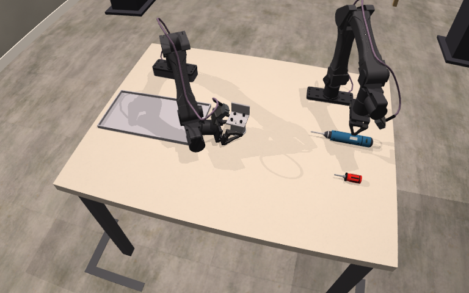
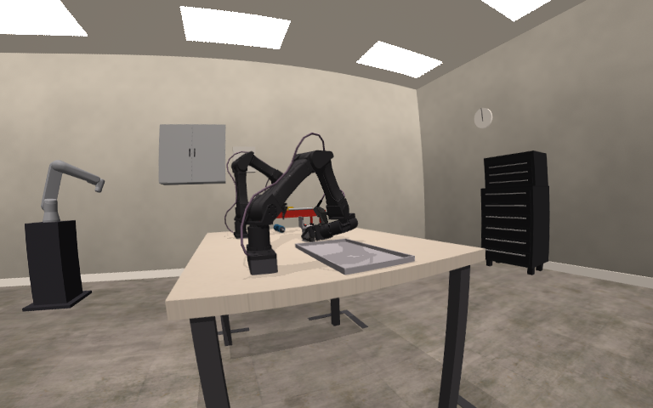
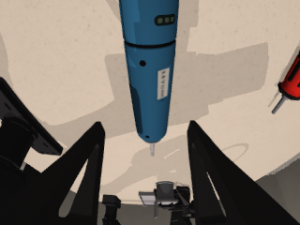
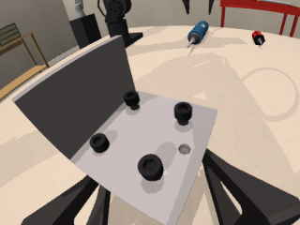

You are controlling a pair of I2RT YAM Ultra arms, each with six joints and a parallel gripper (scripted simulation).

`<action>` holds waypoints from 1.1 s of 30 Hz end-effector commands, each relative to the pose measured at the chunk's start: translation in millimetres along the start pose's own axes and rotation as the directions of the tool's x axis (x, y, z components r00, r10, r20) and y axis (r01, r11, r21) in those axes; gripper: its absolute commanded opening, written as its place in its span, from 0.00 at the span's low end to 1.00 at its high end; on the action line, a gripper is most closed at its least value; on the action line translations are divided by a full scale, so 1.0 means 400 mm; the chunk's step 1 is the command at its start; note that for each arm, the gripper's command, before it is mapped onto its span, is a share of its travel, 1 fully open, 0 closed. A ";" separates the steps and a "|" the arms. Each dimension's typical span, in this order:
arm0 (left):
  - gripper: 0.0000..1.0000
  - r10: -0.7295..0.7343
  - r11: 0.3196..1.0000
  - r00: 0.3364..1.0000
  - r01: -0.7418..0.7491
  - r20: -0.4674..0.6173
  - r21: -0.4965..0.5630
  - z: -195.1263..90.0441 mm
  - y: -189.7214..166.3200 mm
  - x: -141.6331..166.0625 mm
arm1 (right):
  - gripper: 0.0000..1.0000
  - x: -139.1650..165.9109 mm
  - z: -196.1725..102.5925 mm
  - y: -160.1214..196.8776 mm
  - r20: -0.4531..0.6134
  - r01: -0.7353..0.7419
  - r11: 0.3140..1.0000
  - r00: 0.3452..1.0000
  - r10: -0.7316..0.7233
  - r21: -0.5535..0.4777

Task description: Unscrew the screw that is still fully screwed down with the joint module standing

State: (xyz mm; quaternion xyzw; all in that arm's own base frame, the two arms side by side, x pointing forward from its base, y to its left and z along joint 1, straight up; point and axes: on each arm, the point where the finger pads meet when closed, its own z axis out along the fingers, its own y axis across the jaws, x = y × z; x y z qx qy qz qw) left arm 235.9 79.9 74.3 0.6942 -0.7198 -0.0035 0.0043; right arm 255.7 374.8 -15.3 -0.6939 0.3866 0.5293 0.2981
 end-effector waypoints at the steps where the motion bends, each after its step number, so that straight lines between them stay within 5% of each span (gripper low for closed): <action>1: 0.65 -0.010 1.000 1.000 0.009 0.022 0.029 -0.034 -0.012 -0.009 | 0.86 -0.046 -0.006 -0.010 0.032 0.021 1.000 0.999 -0.021 -0.001; 33: 0.65 -0.010 1.000 1.000 0.009 0.022 0.029 -0.034 -0.012 -0.009 | 0.86 -0.042 0.001 -0.009 0.034 0.027 1.000 0.999 -0.027 -0.013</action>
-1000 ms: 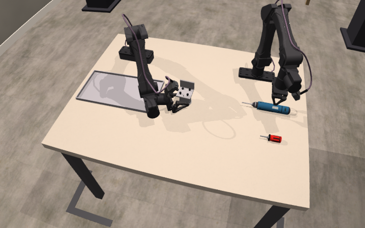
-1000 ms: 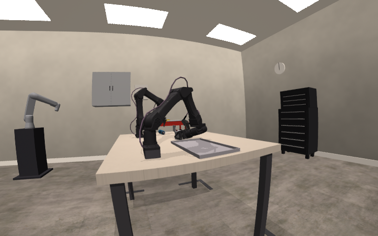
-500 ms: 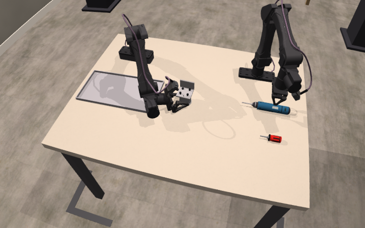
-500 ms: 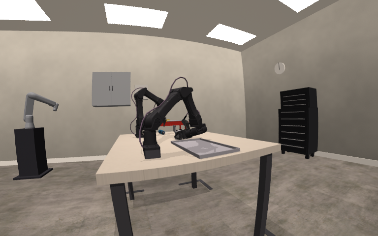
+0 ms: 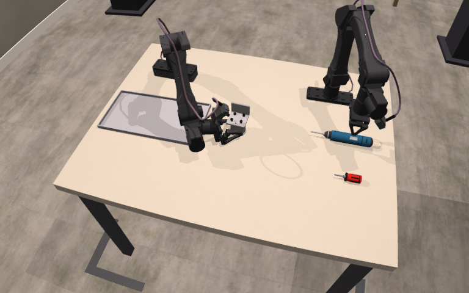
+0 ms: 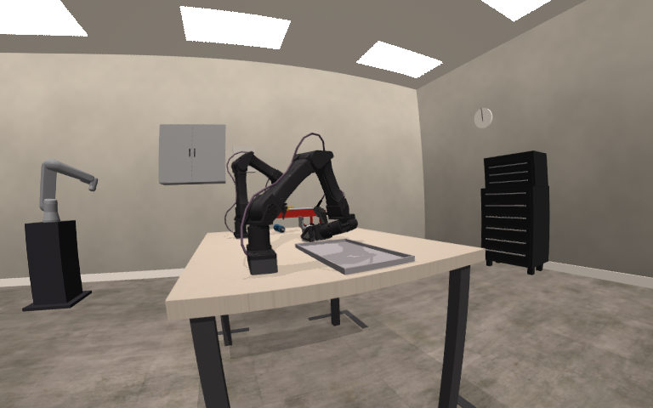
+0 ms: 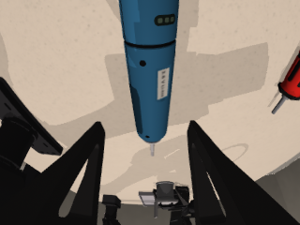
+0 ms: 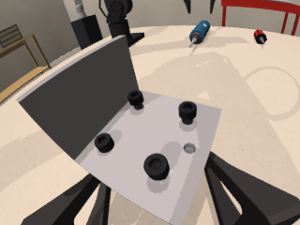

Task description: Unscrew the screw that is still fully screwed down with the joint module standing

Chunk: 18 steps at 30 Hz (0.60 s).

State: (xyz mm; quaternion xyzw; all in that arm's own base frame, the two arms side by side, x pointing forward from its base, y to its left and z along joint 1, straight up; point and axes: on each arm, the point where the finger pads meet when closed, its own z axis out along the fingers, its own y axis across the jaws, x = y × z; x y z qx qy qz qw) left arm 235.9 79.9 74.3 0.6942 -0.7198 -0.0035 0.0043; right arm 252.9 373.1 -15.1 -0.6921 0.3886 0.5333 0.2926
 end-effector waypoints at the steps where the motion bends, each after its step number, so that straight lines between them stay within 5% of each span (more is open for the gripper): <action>1: 0.65 -0.010 1.000 1.000 0.009 0.022 0.029 -0.034 -0.012 -0.009 | 0.86 -0.042 0.001 -0.017 0.032 0.040 0.999 0.999 -0.039 -0.006; 18: 0.65 -0.010 1.000 1.000 0.009 0.022 0.029 -0.034 -0.012 -0.009 | 0.86 -0.037 0.005 -0.015 0.032 0.037 0.999 0.999 -0.037 -0.011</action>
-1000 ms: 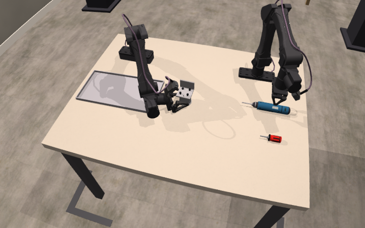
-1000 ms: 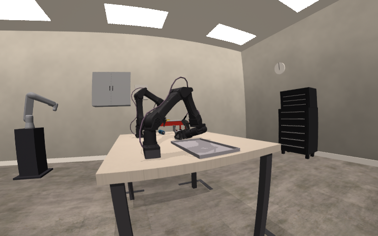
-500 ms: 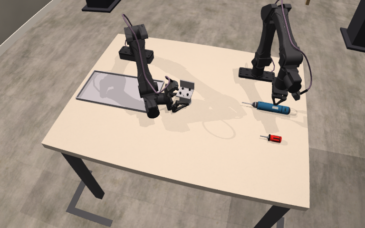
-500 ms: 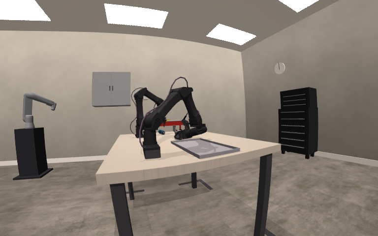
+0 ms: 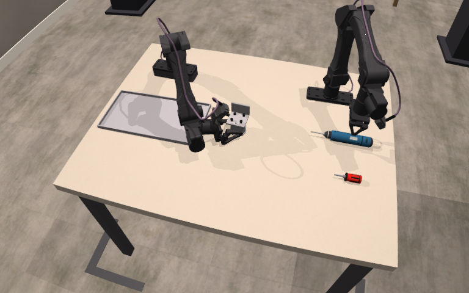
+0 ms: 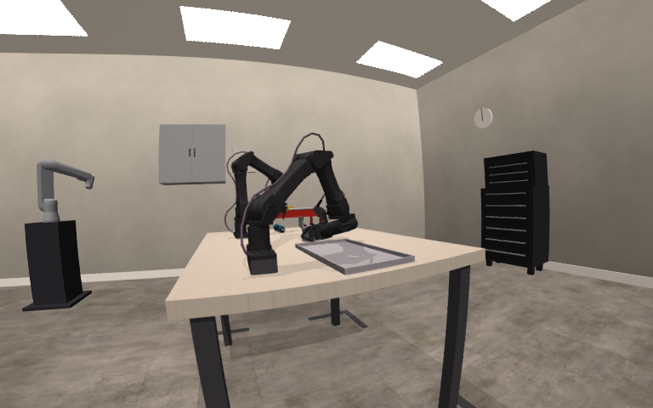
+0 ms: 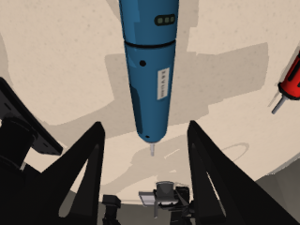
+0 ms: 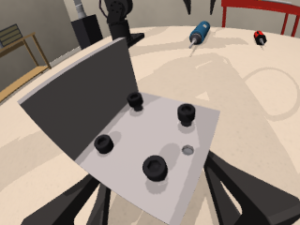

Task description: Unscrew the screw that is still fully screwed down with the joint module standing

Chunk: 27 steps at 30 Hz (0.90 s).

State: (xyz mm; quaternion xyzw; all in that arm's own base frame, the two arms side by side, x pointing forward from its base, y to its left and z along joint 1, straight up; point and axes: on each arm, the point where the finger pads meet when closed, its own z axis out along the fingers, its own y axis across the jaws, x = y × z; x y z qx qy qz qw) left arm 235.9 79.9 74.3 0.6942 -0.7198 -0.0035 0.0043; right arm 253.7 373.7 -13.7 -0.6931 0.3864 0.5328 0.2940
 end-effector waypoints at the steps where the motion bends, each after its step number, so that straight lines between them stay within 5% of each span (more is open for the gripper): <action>1: 0.65 -0.010 1.000 1.000 0.009 0.022 0.029 -0.034 -0.012 -0.009 | 0.74 -0.033 0.006 -0.013 0.031 0.032 0.999 0.999 -0.032 -0.011; 17: 0.65 -0.010 1.000 1.000 0.009 0.022 0.029 -0.034 -0.012 -0.009 | 0.74 -0.033 0.006 -0.013 0.031 0.032 0.999 0.999 -0.032 -0.011; 18: 0.65 -0.010 1.000 1.000 0.009 0.022 0.029 -0.034 -0.012 -0.009 | 0.63 -0.033 0.006 -0.013 0.031 0.032 0.999 0.999 -0.032 -0.011; 27: 0.65 -0.010 1.000 1.000 0.009 0.022 0.029 -0.034 -0.012 -0.009 | 0.63 -0.033 0.006 -0.013 0.031 0.032 0.999 0.999 -0.031 -0.011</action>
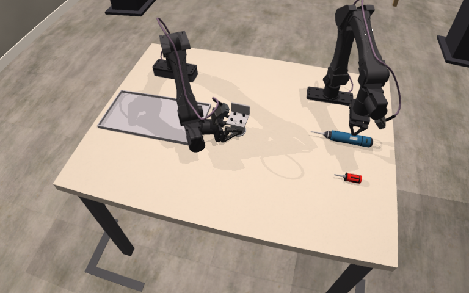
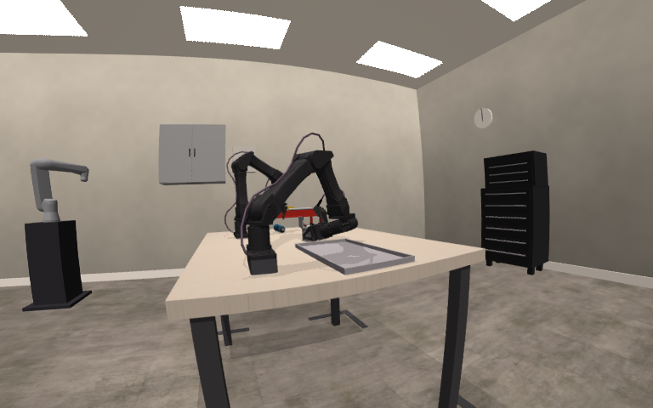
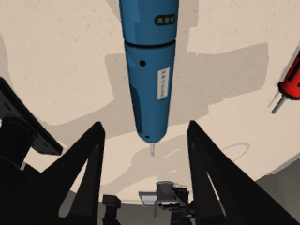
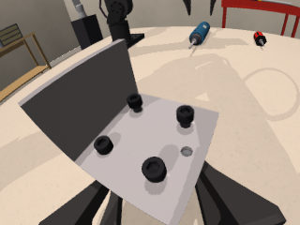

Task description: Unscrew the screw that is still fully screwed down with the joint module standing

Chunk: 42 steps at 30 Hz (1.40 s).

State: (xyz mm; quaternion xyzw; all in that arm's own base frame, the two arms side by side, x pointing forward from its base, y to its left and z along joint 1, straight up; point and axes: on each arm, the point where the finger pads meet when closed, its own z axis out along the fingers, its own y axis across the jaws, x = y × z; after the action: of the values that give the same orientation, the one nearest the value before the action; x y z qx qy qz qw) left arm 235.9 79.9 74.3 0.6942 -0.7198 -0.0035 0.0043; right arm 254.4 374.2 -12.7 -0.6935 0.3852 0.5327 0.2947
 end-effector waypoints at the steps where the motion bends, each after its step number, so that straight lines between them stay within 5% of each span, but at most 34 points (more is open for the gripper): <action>1: 0.65 -0.010 1.000 1.000 0.009 0.022 0.029 -0.034 -0.012 -0.009 | 0.63 -0.031 0.006 -0.011 0.031 0.029 1.000 0.999 -0.028 -0.010; 42: 0.65 -0.010 1.000 1.000 0.009 0.022 0.029 -0.034 -0.012 -0.009 | 0.59 -0.030 0.005 -0.011 0.031 0.028 1.000 0.999 -0.028 -0.009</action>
State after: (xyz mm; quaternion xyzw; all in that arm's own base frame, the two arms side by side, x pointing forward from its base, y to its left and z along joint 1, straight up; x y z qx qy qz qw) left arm 235.9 79.9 74.3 0.6942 -0.7198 -0.0035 0.0043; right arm 254.0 374.2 -12.8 -0.6940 0.3845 0.5326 0.2948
